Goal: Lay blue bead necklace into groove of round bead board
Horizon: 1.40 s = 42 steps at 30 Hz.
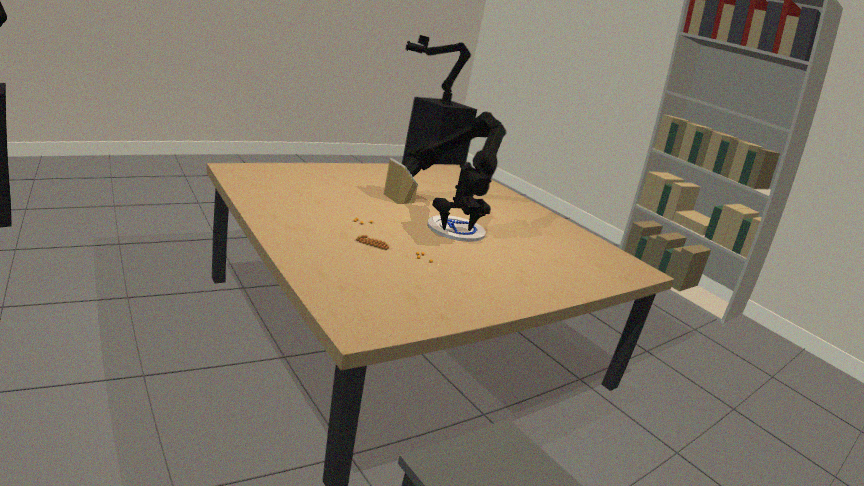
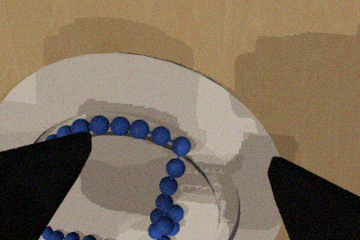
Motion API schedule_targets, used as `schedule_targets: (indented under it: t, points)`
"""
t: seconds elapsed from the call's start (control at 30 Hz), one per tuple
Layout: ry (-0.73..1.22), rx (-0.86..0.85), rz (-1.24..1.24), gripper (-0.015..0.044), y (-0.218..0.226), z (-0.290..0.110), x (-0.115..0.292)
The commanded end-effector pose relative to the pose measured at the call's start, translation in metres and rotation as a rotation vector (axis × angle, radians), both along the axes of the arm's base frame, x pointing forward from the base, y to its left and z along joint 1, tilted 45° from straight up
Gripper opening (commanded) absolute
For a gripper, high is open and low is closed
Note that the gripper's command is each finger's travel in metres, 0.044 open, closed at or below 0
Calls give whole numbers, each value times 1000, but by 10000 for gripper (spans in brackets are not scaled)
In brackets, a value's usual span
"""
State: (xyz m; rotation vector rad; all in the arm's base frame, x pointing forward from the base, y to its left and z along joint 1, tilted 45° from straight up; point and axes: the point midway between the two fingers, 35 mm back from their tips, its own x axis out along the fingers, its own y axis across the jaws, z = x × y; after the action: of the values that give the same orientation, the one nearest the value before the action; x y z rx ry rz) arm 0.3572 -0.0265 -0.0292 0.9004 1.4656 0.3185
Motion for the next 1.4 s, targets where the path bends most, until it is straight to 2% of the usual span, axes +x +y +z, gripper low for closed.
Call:
schedule_targets:
  t: [0.0, 0.17, 0.33, 1.37]
  points:
    - [13, 0, -14, 387, -3, 3, -2]
    - [115, 18, -119, 256, -17, 25, -13]
    - [119, 19, -123, 125, -18, 26, -14]
    - [119, 21, -123, 120, 10, -3, -9]
